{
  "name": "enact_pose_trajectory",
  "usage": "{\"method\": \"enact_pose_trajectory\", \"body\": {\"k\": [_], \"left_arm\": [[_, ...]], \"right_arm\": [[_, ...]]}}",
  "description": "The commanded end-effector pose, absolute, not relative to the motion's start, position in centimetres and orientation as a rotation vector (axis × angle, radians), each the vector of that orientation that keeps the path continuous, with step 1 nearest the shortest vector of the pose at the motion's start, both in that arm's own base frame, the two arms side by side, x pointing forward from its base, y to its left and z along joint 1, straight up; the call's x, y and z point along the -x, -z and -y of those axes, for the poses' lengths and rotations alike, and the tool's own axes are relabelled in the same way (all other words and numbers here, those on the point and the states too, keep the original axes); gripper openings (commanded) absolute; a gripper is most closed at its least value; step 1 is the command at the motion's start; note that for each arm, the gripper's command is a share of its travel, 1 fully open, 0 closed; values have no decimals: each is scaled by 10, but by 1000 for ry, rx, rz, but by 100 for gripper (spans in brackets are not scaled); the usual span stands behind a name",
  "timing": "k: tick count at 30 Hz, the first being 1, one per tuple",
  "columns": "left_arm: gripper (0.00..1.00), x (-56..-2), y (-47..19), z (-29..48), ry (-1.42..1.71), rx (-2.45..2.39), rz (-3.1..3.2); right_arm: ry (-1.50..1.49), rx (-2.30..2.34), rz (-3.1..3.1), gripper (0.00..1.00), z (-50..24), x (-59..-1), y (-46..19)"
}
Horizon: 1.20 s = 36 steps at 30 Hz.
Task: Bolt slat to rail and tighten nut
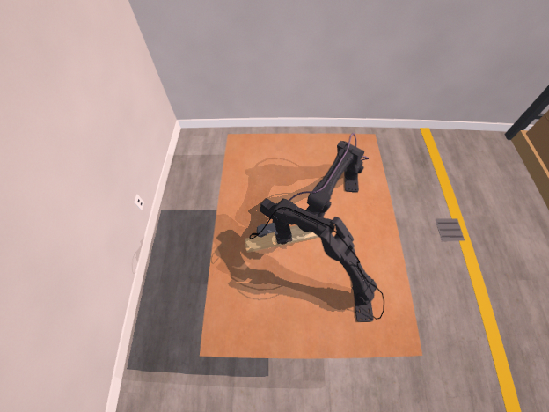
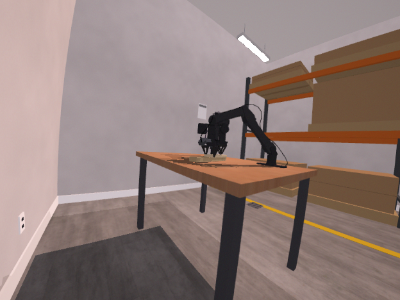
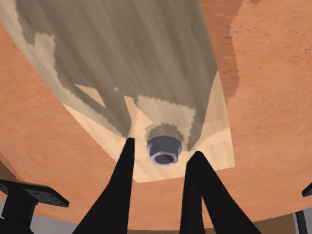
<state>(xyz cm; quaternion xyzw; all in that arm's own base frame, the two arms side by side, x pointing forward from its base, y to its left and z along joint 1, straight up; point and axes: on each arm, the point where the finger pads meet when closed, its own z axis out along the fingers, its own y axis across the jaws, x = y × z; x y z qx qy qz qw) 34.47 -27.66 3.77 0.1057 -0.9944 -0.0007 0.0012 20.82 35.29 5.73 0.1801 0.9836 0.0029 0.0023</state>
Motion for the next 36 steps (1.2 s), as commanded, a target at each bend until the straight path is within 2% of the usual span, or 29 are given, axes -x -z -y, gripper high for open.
{"method": "enact_pose_trajectory", "body": {"k": [1, 8, 10, 11, 25, 27, 36], "left_arm": [[72, -347, -43, 278, -14, -333, 3133], [72, -347, -43, 278, -14, -333, 3133], [72, -347, -43, 278, -14, -333, 3133], [72, -347, -43, 278, -14, -333, 3133], [72, -347, -43, 278, -14, -333, 3133], [72, -347, -43, 278, -14, -333, 3133], [72, -347, -43, 278, -14, -333, 3133]], "right_arm": [[-25, -130, -3128, 34, -354, -209, -64], [-12, 373, -3110, 34, -354, -209, -64], [-12, 373, -3110, 34, -354, -209, -64], [-12, 556, -3082, 34, -354, -209, -65], [-5, 1516, -2739, 34, -354, -210, -66], [-5, 1516, -2739, 34, -354, -210, -66], [2, 2135, -2289, 34, -354, -210, -67]]}}
